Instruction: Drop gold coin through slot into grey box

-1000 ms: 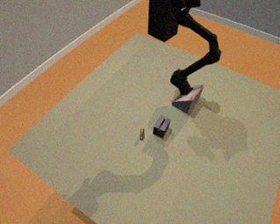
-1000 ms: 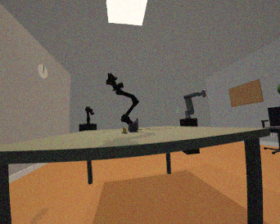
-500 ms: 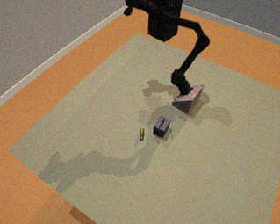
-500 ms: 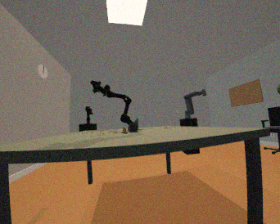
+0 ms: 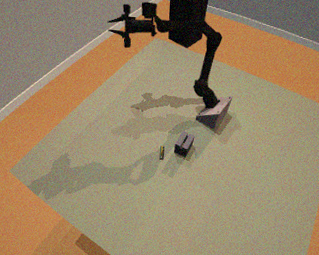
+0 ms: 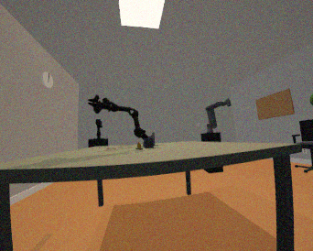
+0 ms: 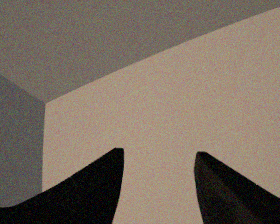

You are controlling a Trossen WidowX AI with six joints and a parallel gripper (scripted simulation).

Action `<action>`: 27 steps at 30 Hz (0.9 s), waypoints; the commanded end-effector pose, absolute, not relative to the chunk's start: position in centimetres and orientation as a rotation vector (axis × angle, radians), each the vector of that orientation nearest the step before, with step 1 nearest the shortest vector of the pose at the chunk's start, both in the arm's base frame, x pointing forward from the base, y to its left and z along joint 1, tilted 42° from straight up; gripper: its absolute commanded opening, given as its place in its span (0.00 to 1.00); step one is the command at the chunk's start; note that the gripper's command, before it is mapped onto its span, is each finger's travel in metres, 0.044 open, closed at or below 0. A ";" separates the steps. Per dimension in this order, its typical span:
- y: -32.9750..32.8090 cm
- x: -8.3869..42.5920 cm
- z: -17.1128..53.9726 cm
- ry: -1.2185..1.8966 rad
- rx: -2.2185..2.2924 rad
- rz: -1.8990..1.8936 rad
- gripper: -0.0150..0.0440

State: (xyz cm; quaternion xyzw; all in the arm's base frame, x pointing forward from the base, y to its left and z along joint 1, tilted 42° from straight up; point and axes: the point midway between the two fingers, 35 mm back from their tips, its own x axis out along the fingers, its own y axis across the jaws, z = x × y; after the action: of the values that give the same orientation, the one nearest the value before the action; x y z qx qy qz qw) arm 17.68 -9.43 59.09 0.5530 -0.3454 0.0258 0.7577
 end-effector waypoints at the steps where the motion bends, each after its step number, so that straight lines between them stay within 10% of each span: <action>1: -11.3 22.7 55.9 -0.601 1.186 -0.091 0.53; 15: -9.9 37.6 38.2 0.172 0.809 -0.493 0.53; 27: -1.2 40.7 20.6 0.992 -0.017 -0.455 0.53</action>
State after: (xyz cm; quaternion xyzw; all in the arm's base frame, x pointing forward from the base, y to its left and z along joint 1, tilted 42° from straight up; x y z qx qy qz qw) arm 40.91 -3.53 23.99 0.0999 0.3937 -0.2430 0.8809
